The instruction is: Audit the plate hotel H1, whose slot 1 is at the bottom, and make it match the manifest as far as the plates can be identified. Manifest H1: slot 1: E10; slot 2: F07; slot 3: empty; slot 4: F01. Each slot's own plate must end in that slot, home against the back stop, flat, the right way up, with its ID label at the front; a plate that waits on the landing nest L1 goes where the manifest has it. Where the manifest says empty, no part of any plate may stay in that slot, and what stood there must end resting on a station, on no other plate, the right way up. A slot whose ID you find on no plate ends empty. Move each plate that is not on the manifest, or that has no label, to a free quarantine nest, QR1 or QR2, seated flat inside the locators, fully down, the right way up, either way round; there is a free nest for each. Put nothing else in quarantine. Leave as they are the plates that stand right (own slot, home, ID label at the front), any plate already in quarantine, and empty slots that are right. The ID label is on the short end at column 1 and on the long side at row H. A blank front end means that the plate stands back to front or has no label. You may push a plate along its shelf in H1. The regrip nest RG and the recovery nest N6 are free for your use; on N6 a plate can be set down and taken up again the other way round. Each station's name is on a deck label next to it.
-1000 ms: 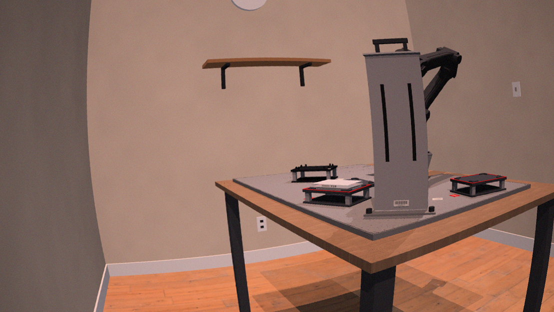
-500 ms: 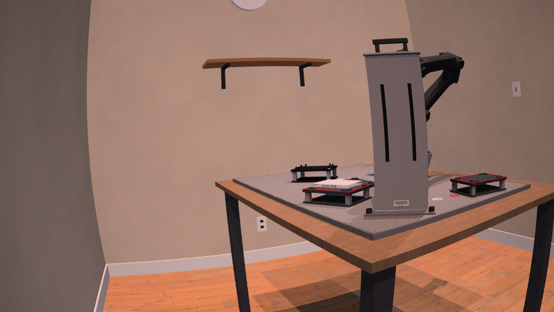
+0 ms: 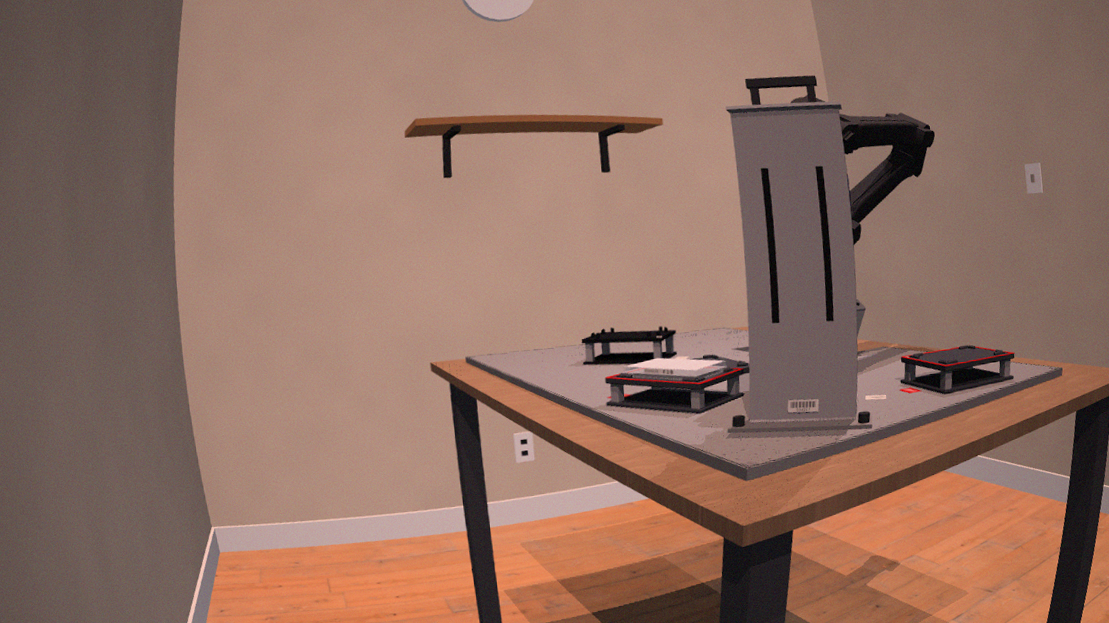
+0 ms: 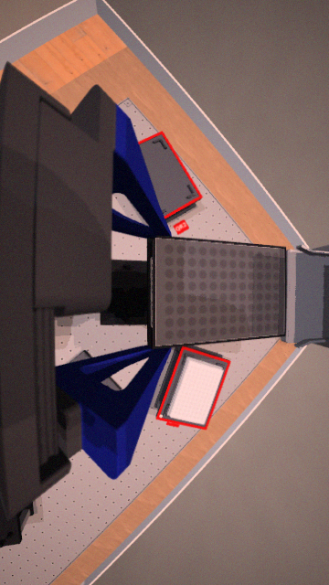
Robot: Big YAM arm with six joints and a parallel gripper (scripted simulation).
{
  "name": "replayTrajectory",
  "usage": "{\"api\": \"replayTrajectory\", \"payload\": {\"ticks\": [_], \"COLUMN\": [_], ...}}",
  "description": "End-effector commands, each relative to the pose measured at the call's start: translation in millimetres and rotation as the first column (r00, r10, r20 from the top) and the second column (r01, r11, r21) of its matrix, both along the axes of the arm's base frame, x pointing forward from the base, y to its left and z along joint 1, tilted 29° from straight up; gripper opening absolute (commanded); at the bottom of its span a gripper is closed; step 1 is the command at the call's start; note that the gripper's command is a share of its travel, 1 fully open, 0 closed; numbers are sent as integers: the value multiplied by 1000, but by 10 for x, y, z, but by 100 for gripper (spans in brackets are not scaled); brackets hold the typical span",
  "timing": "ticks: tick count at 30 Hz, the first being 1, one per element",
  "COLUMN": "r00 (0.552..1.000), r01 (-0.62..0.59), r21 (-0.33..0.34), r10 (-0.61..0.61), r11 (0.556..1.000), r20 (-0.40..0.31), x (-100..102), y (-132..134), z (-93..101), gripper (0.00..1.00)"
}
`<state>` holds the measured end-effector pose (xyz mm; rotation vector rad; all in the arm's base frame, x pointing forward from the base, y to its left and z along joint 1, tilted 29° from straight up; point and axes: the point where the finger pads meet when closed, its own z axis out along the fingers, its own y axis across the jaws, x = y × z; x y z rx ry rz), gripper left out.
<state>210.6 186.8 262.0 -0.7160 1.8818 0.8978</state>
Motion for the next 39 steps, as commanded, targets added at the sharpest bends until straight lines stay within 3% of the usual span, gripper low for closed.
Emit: {"api": "replayTrajectory", "payload": {"ticks": [1, 5, 6, 8, 10, 11, 14, 17, 19, 25, 27, 28, 30, 39], "r00": [1000, 1000, 998, 998, 1000, 1000, 1000, 1000, 1000, 1000, 999, 1000, 998, 999], "r01": [13, 13, 12, 12, 13, 13, 13, 12, 13, 12, 13, 13, 13, 13], "r21": [-8, -8, 13, 10, -5, -8, -3, -9, -2, -9, -3, -4, 3, -3], "r10": [-13, -12, -13, -13, -13, -12, -13, -12, -13, -12, -12, -12, -13, -13], "r11": [1000, 1000, 1000, 1000, 1000, 1000, 1000, 1000, 1000, 1000, 1000, 1000, 1000, 1000], "r20": [4, 4, 66, 62, 13, 4, 24, 4, 29, 4, 29, 25, 63, 42], "x": [-38, -56, -43, -66, -96, -109, -128, -161, -173, -214, -227, -237, -238, -213], "y": [-79, -97, -98, -117, -138, -148, -171, -199, -215, -250, -266, -275, -283, -309], "z": [-28, -41, 309, 288, -12, -73, 27, -106, 26, -139, -5, -34, 191, 198], "gripper": [86, 86, 86, 86, 86, 86, 86, 86, 86, 86, 86, 86, 86, 86]}}
